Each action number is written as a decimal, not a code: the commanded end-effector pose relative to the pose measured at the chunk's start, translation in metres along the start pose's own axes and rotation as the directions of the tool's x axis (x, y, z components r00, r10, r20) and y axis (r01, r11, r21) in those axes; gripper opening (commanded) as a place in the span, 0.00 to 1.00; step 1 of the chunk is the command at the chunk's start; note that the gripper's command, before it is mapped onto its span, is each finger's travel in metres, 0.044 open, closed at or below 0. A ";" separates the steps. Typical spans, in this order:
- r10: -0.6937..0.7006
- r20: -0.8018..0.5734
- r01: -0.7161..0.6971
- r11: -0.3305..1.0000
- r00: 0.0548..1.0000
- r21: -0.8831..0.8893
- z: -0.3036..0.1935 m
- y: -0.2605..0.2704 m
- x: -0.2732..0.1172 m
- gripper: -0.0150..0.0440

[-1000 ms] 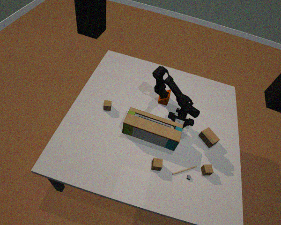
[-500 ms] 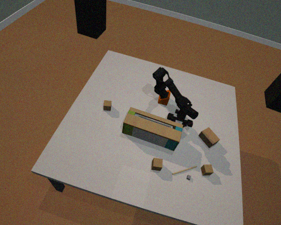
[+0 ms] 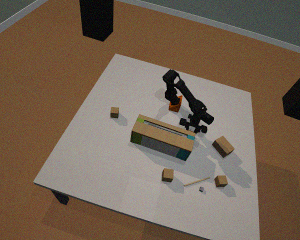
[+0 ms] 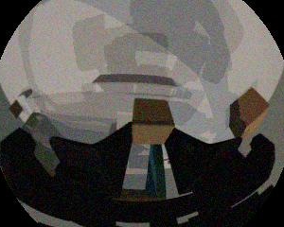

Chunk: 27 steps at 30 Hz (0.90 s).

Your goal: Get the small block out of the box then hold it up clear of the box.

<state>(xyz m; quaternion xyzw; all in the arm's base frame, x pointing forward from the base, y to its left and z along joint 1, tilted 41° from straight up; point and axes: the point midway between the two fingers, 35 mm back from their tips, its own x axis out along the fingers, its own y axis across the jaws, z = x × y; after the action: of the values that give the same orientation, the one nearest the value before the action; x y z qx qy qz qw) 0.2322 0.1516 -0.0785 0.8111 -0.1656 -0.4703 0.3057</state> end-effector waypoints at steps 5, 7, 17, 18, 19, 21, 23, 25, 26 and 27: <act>-0.010 -0.007 0.010 1.000 1.000 0.011 -0.013 -0.001 -0.031 0.25; -0.018 -0.007 0.018 1.000 1.000 -0.005 -0.014 -0.001 -0.034 0.25; -0.141 -0.012 0.133 0.960 0.990 -0.248 -0.027 0.005 -0.081 0.25; -0.154 -0.013 0.144 0.951 0.988 -0.273 -0.028 0.006 -0.086 0.25; -0.166 -0.014 0.155 0.942 0.986 -0.297 -0.029 0.007 -0.090 0.25; -0.192 -0.015 0.175 0.922 0.981 -0.347 -0.031 0.009 -0.100 0.25; -0.217 -0.016 0.194 0.898 0.976 -0.395 -0.032 0.011 -0.110 0.25; -0.243 -0.017 0.210 0.871 0.970 -0.443 -0.033 0.014 -0.119 0.25; -0.256 -0.017 0.218 0.857 0.967 -0.467 -0.033 0.016 -0.124 0.25; -0.266 -0.018 0.224 0.845 0.964 -0.486 -0.034 0.017 -0.128 0.25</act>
<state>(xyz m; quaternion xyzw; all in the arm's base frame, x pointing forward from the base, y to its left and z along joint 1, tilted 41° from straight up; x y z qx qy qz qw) 0.2033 0.2143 0.0171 0.7547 0.0373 -0.5001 0.4230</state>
